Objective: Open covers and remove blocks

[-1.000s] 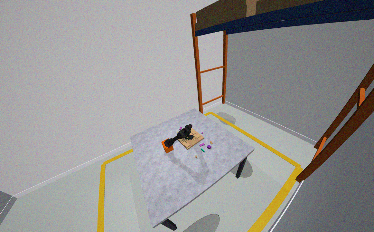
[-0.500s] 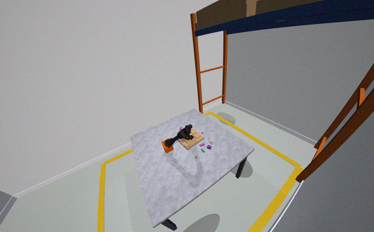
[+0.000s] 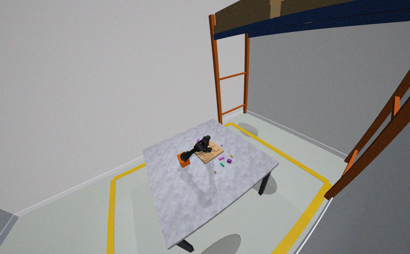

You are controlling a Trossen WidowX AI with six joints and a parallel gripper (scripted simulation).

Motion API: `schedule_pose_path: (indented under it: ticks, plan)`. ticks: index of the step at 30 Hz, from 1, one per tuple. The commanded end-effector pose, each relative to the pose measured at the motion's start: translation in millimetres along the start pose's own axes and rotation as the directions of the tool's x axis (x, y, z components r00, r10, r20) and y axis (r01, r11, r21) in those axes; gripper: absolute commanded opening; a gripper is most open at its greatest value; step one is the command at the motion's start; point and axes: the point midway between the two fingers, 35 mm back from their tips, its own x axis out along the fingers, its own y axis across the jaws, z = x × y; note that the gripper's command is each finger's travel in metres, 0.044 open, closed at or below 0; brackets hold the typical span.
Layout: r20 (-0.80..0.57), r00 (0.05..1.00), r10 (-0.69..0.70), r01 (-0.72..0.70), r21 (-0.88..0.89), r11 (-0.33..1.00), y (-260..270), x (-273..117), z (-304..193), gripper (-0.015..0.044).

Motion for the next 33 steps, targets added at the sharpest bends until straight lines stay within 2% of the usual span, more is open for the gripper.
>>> schedule_pose_path:
  ticks: [1,33]
  plan:
    - [0.004,1.0,0.004,-0.004,0.008,1.0,0,-6,1,0.008]
    - [0.001,1.0,0.005,-0.005,0.003,1.0,0,-56,2,0.008]
